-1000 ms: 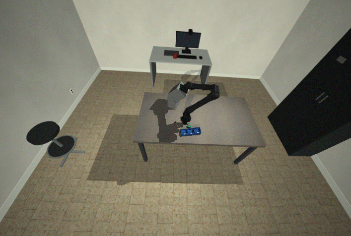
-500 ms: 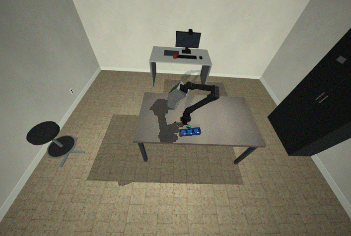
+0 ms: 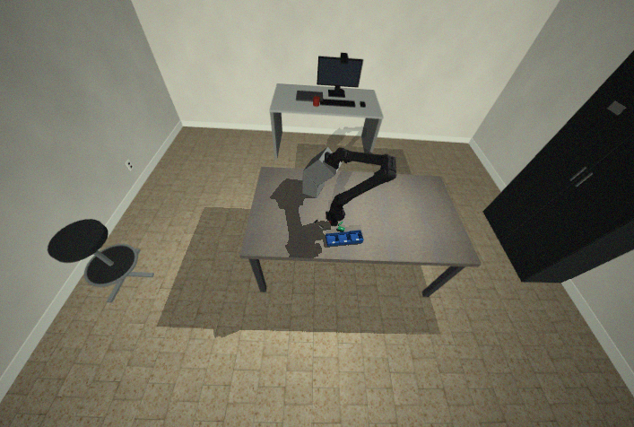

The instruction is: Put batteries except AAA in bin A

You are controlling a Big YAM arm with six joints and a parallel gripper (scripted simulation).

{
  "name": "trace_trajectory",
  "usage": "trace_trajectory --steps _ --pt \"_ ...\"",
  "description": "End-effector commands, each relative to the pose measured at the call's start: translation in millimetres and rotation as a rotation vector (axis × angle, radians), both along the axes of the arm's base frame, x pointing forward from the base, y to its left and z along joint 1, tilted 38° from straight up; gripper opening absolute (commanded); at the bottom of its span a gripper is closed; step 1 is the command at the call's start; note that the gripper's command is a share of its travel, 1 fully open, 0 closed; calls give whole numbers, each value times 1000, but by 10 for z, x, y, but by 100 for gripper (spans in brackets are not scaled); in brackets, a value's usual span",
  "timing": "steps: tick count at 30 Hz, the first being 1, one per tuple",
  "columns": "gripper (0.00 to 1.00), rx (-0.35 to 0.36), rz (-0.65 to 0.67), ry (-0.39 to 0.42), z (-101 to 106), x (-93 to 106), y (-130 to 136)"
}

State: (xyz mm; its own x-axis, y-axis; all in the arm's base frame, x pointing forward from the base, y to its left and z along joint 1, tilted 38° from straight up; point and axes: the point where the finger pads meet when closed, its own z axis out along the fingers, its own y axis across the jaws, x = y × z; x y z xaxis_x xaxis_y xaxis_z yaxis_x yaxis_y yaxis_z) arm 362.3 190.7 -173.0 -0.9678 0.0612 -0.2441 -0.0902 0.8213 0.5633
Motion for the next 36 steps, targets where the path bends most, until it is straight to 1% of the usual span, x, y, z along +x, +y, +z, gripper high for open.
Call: trace_trajectory --steps 1,7,8,10,11,15,16,17,18,27,28,29,36 --pt "9 -2 -6 -1 10 -35 -31" --pt "9 -2 -6 -1 9 -40 -32" --pt "9 -8 -2 20 -58 -164 -27" --pt "9 -8 -2 20 -58 -164 -27" --pt "9 -2 -6 -1 9 -41 -33" --pt "9 -2 -6 -1 8 -44 -33" --pt "9 -6 0 12 -27 -145 -17" --pt "9 -2 -6 -1 8 -46 -33" --pt "9 -6 0 12 -27 -147 -16" --pt "9 -6 0 13 -30 -153 -19" --pt "9 -2 -6 0 8 -52 -34" --pt "9 -6 -13 -2 72 -76 -121" --pt "9 -3 -12 0 252 -135 -243"
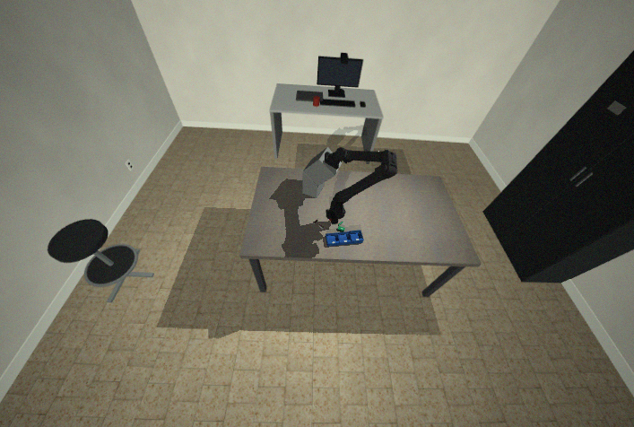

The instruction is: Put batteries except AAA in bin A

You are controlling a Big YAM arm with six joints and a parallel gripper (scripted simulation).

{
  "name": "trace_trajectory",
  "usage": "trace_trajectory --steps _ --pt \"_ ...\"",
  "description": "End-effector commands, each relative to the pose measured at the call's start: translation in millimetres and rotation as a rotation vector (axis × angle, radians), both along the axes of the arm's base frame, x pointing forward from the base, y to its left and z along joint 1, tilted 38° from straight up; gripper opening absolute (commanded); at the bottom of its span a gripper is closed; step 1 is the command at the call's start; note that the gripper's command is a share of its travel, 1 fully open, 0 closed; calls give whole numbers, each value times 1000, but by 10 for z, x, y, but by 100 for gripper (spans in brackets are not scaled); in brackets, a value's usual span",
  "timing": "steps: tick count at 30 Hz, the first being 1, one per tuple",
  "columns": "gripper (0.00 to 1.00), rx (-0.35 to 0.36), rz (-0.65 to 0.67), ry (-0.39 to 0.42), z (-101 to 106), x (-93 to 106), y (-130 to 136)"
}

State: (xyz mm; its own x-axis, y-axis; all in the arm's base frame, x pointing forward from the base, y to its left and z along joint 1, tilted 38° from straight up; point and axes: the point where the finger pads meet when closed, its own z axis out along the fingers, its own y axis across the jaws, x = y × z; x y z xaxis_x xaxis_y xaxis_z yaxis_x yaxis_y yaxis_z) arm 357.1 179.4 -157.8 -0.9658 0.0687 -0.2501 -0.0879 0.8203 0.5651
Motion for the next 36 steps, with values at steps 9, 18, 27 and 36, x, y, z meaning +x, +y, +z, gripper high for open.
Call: trace_trajectory --steps 9,18,27,36 --pt "9 -5 -2 4 283 -132 -247" --pt "9 -12 20 29 256 -247 -238" --pt "9 -4 1 2 329 -132 -253" --pt "9 0 6 -10 607 253 -25"
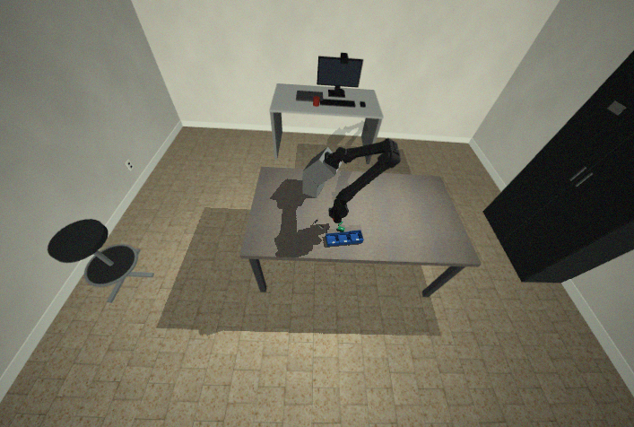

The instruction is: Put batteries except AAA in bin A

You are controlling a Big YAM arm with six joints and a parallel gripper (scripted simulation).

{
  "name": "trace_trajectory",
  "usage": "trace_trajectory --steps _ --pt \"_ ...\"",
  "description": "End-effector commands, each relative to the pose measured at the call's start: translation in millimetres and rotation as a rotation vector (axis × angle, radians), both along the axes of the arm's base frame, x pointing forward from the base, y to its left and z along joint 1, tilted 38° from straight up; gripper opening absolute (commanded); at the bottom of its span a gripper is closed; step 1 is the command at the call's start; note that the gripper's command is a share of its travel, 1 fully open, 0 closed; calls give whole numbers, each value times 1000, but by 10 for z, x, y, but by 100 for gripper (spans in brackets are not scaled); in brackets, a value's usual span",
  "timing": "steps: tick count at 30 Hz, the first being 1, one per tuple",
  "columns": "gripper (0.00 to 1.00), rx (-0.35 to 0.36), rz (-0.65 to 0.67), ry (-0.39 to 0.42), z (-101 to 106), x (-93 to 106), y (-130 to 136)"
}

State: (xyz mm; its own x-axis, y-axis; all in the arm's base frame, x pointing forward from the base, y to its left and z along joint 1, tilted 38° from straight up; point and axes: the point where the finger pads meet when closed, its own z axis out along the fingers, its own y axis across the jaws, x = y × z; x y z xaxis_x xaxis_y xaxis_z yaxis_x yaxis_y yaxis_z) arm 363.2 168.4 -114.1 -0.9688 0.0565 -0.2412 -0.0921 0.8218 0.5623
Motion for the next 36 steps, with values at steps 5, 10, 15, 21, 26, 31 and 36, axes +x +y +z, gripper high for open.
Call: trace_trajectory --steps 5,10,15,21,26,31,36 --pt "9 5 -5 -21 302 380 178" --pt "9 41 -150 102 321 516 257" --pt "9 88 -277 178 611 818 390" --pt "9 126 -398 271 665 1051 514" --pt "9 158 -483 317 616 1014 389" --pt "9 191 -583 393 751 1117 438" --pt "9 215 -686 483 743 1111 438"
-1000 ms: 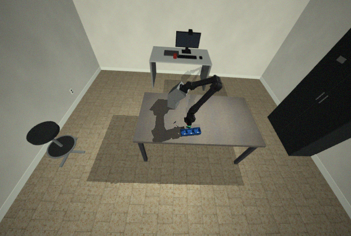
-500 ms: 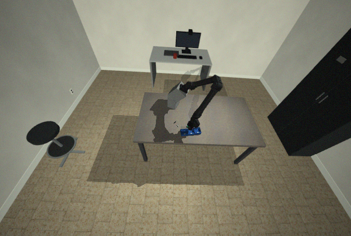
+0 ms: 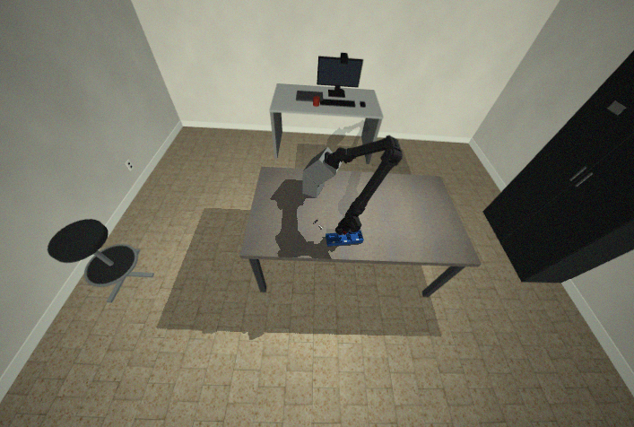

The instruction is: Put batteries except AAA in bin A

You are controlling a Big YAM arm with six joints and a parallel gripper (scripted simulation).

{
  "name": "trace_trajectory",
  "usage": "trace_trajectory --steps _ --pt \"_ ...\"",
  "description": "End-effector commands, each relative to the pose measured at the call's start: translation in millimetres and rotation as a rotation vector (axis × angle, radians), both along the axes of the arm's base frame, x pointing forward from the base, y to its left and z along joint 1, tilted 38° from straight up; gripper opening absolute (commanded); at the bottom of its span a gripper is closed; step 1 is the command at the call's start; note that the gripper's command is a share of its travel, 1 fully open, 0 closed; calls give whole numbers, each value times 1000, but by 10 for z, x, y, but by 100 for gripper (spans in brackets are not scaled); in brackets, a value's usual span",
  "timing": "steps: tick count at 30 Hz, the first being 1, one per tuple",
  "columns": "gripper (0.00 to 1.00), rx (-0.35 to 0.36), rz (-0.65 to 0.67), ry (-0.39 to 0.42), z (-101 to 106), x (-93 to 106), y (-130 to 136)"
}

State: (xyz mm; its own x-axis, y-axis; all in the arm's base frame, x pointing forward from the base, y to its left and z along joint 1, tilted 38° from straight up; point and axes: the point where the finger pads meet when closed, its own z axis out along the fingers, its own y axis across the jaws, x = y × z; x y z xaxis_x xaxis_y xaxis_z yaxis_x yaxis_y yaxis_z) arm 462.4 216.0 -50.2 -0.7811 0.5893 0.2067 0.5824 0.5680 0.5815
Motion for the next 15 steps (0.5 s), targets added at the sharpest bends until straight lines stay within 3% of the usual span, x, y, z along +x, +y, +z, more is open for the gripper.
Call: trace_trajectory --steps 1,4,6,15 --pt "9 40 -131 76 105 165 -53" --pt "9 45 -151 94 75 167 -79" --pt "9 65 -217 146 7 58 -50" --pt "9 115 -399 274 0 73 -82"
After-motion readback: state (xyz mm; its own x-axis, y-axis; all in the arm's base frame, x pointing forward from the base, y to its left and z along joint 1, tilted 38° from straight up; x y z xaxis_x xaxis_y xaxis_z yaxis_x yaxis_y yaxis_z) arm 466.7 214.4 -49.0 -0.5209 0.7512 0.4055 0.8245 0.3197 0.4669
